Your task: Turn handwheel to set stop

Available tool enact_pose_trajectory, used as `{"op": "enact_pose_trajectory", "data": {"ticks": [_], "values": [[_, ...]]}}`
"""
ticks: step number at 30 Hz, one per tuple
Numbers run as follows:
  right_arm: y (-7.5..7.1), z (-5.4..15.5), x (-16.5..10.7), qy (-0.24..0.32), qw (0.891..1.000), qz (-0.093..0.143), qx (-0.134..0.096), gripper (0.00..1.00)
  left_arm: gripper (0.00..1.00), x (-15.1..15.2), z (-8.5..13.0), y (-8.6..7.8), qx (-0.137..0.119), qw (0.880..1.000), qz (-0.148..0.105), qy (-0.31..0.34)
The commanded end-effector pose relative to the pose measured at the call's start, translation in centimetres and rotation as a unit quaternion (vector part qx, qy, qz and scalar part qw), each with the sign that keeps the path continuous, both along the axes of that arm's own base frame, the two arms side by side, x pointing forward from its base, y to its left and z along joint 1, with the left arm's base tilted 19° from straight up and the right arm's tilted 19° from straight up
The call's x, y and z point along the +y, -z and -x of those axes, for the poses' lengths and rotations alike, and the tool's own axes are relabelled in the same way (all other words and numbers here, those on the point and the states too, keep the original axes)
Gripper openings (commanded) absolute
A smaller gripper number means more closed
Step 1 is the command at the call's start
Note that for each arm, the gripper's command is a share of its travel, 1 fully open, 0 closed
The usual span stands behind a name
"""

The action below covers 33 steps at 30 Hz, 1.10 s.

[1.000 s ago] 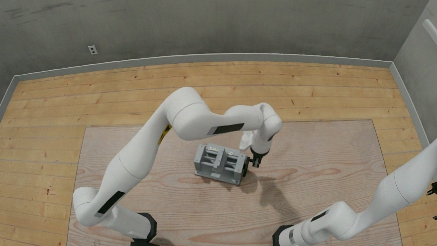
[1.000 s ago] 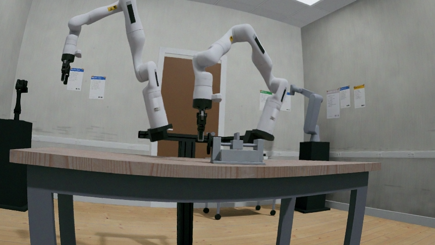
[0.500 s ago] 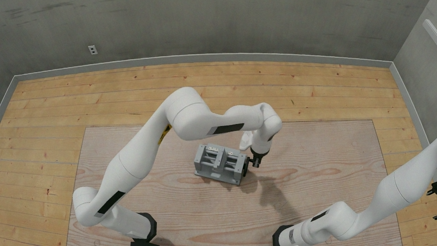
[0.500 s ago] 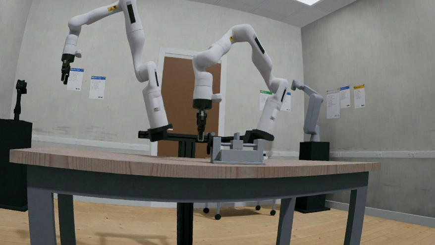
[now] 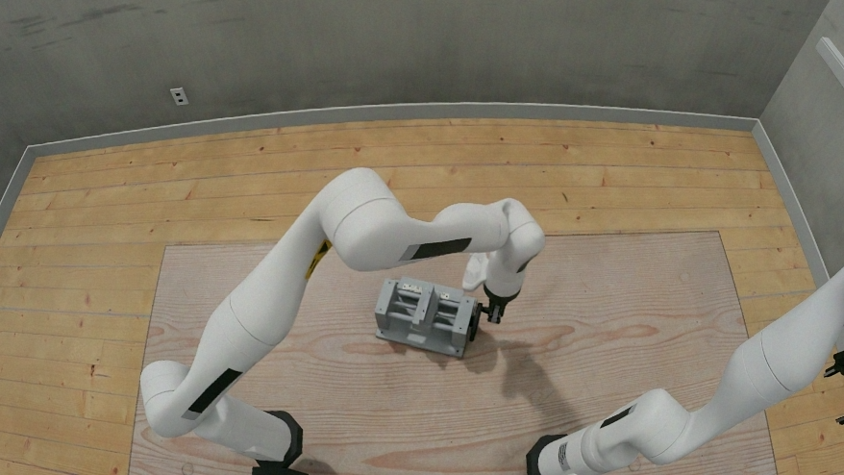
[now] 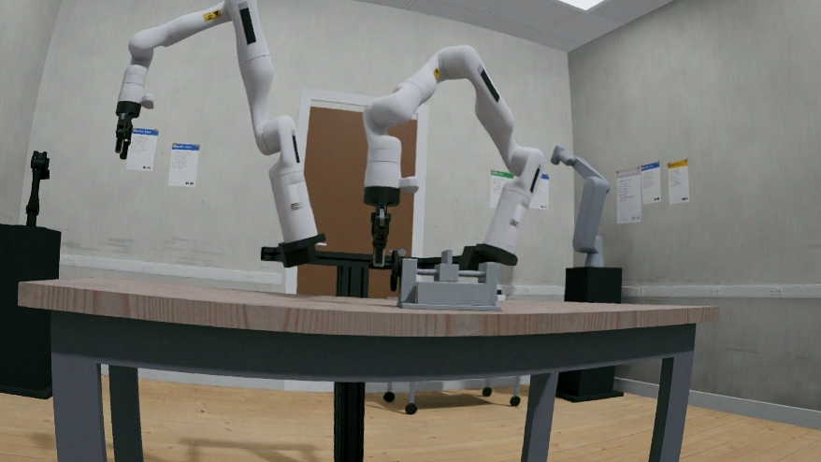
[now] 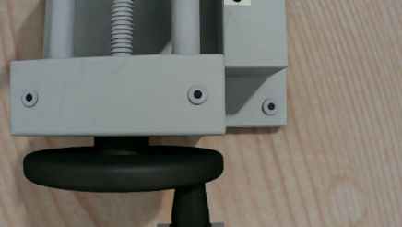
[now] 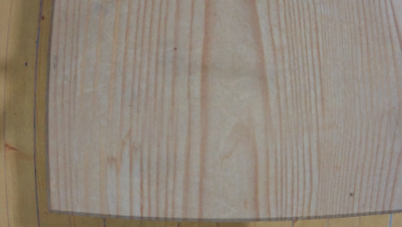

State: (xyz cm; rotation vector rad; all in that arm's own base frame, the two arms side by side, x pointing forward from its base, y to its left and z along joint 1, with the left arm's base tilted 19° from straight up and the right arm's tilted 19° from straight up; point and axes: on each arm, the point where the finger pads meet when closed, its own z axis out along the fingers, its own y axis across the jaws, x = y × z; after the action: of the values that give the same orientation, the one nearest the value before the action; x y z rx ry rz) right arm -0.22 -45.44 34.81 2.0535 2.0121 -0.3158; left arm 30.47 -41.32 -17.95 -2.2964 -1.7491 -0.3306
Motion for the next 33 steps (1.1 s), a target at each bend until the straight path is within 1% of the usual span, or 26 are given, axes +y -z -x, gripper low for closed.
{"op": "enact_pose_trajectory", "data": {"ticks": [1, 22, 33], "values": [[-0.04, 0.14, 0.09, -0.005, 1.000, -0.002, 0.004, 1.000, 0.160, 0.05, -0.16, 0.21, 0.000, 1.000, 0.000, 0.004], [-0.04, 0.14, 0.09, -0.005, 1.000, -0.002, 0.004, 1.000, 0.160, 0.09, -0.17, 0.30, 0.000, 1.000, 0.000, 0.004], [-0.04, 0.14, 0.09, -0.005, 1.000, -0.002, 0.004, 1.000, 0.160, 0.18, -0.18, 0.64, 0.000, 1.000, 0.000, 0.004]]}}
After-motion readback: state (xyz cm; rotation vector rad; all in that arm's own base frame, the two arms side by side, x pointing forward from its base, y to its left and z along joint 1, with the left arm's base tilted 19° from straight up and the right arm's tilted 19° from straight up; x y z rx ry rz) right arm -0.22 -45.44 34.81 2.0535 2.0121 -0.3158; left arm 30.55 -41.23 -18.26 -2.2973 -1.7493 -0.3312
